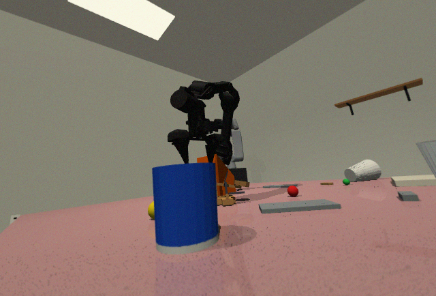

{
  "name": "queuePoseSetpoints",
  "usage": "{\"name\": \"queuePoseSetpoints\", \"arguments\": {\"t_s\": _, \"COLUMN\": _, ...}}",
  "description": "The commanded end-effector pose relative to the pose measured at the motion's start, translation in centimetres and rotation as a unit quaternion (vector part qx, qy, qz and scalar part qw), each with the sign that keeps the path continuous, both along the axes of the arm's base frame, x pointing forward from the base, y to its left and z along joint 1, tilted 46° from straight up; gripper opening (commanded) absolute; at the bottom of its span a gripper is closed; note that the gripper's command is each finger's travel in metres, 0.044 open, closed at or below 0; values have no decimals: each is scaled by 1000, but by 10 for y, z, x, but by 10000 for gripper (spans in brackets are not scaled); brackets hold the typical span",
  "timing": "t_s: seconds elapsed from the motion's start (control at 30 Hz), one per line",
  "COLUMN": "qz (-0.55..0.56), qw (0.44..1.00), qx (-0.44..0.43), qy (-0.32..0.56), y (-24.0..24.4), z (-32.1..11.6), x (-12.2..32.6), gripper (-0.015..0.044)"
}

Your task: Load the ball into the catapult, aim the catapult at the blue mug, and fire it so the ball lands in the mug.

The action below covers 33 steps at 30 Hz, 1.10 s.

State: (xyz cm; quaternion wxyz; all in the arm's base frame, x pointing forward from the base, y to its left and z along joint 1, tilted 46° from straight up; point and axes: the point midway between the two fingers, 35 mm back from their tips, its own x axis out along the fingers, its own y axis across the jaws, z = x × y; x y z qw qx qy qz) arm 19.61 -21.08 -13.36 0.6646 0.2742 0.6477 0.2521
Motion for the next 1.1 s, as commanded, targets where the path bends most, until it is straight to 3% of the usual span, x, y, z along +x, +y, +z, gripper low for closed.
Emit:
{"name": "queuePoseSetpoints", "arguments": {"t_s": 0.0, "qz": -58, "qw": 997, "qx": 3, "qy": 57, "y": 0, "z": 1, "x": -1, "gripper": 440}}
{"name": "queuePoseSetpoints", "arguments": {"t_s": 0.53, "qz": -252, "qw": 937, "qx": 12, "qy": 242, "y": -2, "z": 3, "x": -2, "gripper": 440}}
{"name": "queuePoseSetpoints", "arguments": {"t_s": 1.07, "qz": -428, "qw": 806, "qx": 20, "qy": 409, "y": -3, "z": 4, "x": -3, "gripper": 440}}
